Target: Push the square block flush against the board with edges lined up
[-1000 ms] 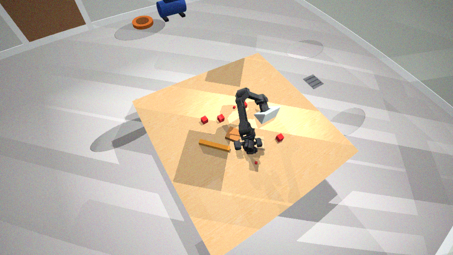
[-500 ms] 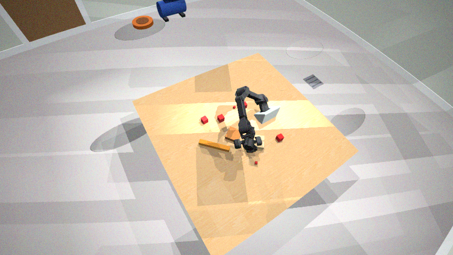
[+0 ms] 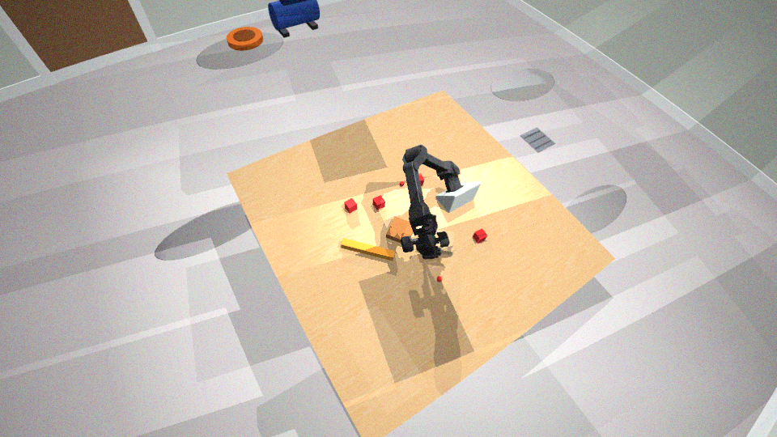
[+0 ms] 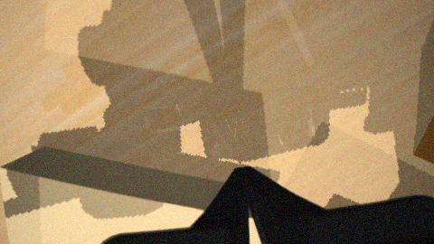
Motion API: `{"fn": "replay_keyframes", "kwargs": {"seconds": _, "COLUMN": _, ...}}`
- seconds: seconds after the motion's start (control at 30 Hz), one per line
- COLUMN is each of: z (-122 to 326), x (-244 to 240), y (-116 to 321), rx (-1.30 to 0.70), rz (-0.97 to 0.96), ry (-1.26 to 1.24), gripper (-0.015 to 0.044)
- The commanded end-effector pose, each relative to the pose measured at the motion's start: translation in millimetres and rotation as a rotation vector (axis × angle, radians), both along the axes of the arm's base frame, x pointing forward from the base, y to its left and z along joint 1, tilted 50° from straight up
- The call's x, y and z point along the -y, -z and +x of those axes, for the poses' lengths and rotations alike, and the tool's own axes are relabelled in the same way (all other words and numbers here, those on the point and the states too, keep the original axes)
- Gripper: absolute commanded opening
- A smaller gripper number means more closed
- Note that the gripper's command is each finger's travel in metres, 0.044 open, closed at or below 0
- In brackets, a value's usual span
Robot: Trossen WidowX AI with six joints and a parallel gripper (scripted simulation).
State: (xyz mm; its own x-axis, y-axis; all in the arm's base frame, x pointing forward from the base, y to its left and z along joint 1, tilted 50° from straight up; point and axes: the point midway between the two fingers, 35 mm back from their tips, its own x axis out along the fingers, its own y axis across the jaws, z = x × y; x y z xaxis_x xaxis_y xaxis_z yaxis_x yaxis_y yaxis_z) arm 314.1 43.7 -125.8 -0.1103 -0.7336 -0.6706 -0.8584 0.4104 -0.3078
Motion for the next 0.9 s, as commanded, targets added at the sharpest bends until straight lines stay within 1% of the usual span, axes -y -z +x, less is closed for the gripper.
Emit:
{"fn": "replay_keyframes", "kwargs": {"seconds": 0.0, "z": -6.7, "x": 6.6, "y": -1.5, "rx": -0.019, "rz": -0.013, "ry": 0.002, "gripper": 0.0000}}
{"fn": "replay_keyframes", "kwargs": {"seconds": 0.53, "z": -14.7, "x": 11.5, "y": -8.4, "rx": -0.020, "rz": -0.013, "ry": 0.002, "gripper": 0.0000}}
{"fn": "replay_keyframes", "kwargs": {"seconds": 0.87, "z": -7.6, "x": 5.7, "y": -0.6, "rx": -0.019, "rz": -0.012, "ry": 0.002, "gripper": 0.0000}}
